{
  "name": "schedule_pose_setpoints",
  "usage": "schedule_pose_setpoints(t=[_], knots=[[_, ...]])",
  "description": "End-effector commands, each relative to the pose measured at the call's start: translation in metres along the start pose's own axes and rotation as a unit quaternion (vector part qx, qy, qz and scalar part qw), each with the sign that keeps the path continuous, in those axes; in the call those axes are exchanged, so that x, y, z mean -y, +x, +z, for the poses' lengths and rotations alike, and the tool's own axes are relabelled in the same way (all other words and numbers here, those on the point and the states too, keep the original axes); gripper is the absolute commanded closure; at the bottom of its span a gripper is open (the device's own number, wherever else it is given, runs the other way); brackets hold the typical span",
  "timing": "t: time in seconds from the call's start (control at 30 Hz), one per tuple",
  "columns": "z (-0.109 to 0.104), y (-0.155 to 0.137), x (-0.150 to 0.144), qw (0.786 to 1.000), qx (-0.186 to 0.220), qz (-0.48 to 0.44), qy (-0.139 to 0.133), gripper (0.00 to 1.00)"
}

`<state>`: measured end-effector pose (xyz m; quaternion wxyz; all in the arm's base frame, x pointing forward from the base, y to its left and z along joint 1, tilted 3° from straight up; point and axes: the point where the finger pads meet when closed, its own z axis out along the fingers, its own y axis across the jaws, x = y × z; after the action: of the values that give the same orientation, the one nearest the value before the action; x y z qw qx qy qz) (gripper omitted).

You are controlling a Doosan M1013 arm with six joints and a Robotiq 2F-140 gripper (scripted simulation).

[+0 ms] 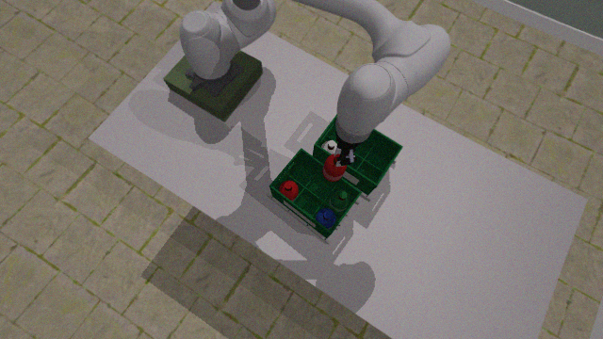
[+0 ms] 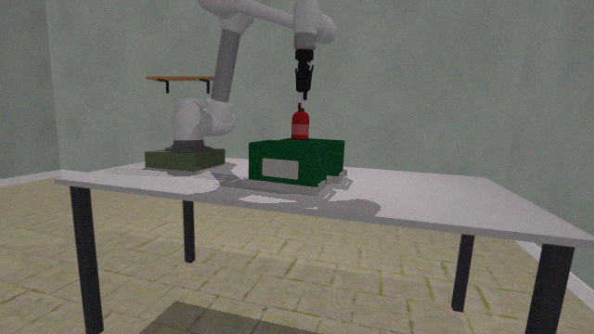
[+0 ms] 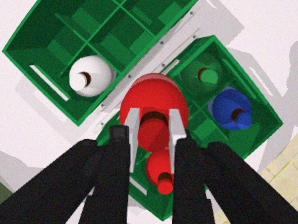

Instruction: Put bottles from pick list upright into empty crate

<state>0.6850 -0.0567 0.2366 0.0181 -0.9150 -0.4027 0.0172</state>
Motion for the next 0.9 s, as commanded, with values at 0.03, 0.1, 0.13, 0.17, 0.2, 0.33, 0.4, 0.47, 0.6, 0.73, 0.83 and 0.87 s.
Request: schedule_pose_setpoints(t=[0.03, 0.1, 0.13, 0.17, 0.2, 0.33, 0.4, 0.47, 0.6, 0.73, 0.83, 0.87], knots=[[0.000, 0.009, 0.009, 1.000, -0.002, 0.002, 0.000, 1.00], [0.000, 0.013, 0.012, 1.000, -0.002, 0.002, 0.000, 1.00], [0.000, 0.014, 0.013, 1.000, -0.002, 0.002, 0.000, 1.00], [-0.001, 0.016, 0.014, 1.000, -0.002, 0.002, 0.000, 1.00], [-0.001, 0.017, 0.015, 1.000, -0.002, 0.002, 0.000, 1.00], [-0.001, 0.022, 0.019, 1.000, -0.002, 0.002, 0.000, 1.00], [-0.001, 0.024, 0.020, 1.000, -0.002, 0.002, 0.000, 1.00], [-0.001, 0.027, 0.023, 1.000, -0.002, 0.002, 0.000, 1.00], [-0.001, 0.033, 0.028, 1.000, -0.002, 0.002, 0.000, 1.00], [-0.001, 0.039, 0.033, 1.000, -0.002, 0.002, 0.000, 1.00], [-0.001, 0.044, 0.036, 1.000, -0.002, 0.002, 0.000, 1.00], [-0.001, 0.046, 0.038, 1.000, -0.002, 0.002, 0.000, 1.00]])
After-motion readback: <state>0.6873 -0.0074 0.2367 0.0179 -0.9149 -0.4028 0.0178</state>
